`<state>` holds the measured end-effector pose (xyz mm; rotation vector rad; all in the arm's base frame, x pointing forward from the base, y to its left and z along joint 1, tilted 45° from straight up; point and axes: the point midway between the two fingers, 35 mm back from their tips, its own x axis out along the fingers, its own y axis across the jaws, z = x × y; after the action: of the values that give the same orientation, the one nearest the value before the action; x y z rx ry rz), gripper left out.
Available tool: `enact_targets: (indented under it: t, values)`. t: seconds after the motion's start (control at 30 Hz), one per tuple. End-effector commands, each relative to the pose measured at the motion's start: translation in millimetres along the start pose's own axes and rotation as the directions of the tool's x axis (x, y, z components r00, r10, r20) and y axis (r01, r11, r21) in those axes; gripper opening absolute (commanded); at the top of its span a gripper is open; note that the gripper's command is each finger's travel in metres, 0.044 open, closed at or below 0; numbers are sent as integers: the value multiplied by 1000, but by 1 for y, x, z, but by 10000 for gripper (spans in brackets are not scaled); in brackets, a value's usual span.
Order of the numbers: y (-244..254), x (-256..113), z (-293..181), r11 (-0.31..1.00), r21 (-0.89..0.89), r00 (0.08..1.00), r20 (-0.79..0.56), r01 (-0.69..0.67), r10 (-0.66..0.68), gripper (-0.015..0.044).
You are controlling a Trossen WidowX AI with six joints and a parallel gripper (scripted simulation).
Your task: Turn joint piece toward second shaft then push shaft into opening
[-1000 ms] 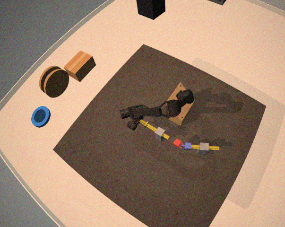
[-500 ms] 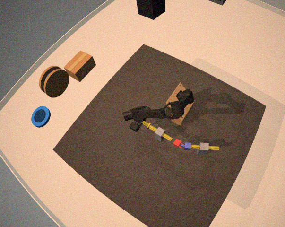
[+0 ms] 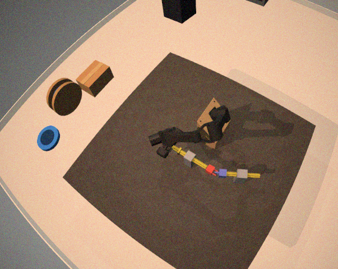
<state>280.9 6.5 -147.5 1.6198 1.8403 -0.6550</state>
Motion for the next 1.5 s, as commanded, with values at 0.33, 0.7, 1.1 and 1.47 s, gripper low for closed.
enact_targets:
  t: [0.33, 0.7, 1.1, 1.47]
  values:
    - [1, 0, -23, 1000, 1, 1000, -2, -1, 1, 0]
    - [0, 0, -40, 1000, 2, 1000, -4, -1, 1, 0]
    - [0, 1, -40, 1000, 3, 1000, -1, 3, -3, 0]
    - [0, 1, -40, 1000, 3, 1000, -1, 3, -3, 67]
